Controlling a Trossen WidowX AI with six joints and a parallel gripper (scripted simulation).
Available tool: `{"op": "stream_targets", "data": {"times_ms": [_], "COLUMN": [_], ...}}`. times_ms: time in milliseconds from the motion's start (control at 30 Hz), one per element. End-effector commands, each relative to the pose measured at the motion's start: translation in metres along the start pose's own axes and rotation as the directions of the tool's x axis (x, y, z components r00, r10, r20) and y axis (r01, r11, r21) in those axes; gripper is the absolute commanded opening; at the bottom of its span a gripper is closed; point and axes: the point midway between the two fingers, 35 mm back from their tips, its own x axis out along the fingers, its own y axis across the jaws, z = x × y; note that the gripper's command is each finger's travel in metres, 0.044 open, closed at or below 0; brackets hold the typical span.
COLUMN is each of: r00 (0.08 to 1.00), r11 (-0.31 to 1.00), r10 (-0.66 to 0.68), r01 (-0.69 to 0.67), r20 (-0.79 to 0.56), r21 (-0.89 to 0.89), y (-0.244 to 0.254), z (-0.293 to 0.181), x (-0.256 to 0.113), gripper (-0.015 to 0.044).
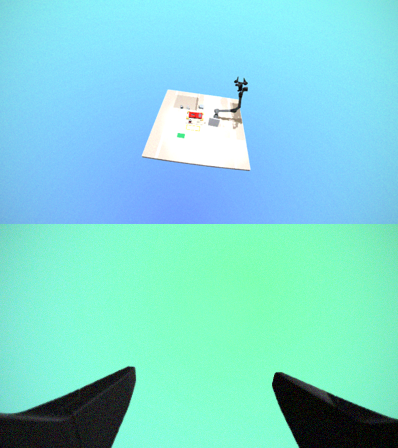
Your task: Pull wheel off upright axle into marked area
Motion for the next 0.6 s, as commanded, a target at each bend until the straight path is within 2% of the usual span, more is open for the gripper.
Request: {"op": "stream_targets", "data": {"times_ms": [0,100,333,567], "r00": [1.0,0.999,0.98,0.943], "r11": [1.0,0.994,0.92,0.784], "r10": [0.003,0.051,0.188,0.314], "r01": [-0.003,-0.052,-0.197,-0.322], "r20": [0.001,0.012,0.06,0.107], "r21": [0.006,0.094,0.338,0.532], "y": [0.002,0.028,0.101,0.158], "z": [0.0,0.002,0.015,0.034], "x": [0.001,0.011,0.035,0.047], "gripper": [0.0374,0.03,0.03,0.03]}}
